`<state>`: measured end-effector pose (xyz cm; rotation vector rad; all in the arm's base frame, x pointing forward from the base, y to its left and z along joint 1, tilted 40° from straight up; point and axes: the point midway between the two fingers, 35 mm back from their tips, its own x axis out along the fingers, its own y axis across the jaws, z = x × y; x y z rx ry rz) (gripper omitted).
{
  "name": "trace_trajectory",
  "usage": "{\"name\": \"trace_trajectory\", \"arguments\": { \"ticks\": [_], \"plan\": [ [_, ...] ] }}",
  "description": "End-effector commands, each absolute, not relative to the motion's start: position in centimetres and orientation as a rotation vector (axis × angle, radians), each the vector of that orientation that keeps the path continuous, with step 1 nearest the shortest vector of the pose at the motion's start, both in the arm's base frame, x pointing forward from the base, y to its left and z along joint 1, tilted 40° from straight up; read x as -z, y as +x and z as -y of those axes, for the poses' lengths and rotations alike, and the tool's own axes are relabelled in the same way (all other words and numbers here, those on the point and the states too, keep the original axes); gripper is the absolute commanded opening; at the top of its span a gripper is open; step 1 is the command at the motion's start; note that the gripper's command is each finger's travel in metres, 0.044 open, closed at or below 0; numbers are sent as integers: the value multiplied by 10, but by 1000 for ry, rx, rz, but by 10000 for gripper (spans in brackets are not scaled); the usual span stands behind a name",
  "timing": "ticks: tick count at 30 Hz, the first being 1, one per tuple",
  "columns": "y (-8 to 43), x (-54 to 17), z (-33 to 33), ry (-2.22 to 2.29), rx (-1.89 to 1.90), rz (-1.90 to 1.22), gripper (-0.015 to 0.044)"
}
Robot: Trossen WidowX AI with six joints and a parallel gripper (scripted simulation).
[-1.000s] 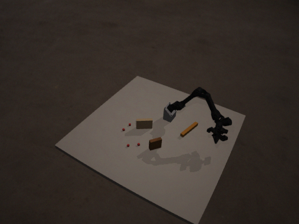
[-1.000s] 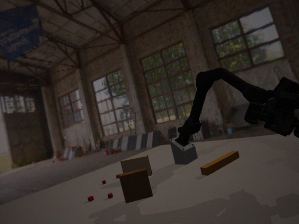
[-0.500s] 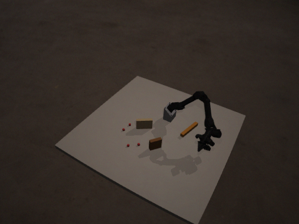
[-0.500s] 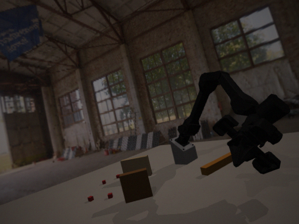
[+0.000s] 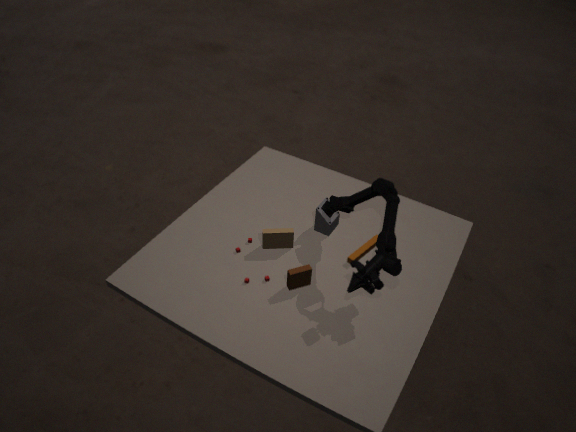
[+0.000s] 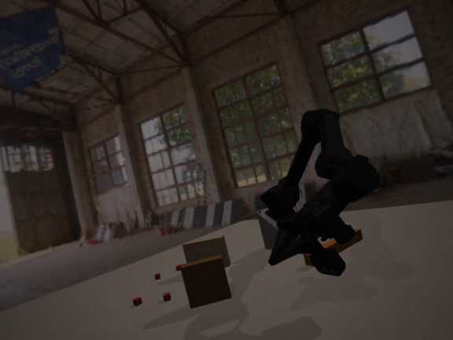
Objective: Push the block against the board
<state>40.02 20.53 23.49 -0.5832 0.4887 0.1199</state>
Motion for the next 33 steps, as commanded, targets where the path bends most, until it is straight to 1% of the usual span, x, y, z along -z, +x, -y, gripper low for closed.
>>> {"name": "trace_trajectory", "arguments": {
  "ticks": [1, 9, 16, 24, 33],
  "plan": [
    [413, -206, -180, -662, -127, -587, 0],
    [430, -148, -110, -790, -170, -821, 0],
    [427, -97, -42, -834, -253, -1039, 0],
    [402, -47, 28, -792, -390, -1255, 0],
    [355, -2, 91, -636, -574, -1414, 0]
  ]
}}
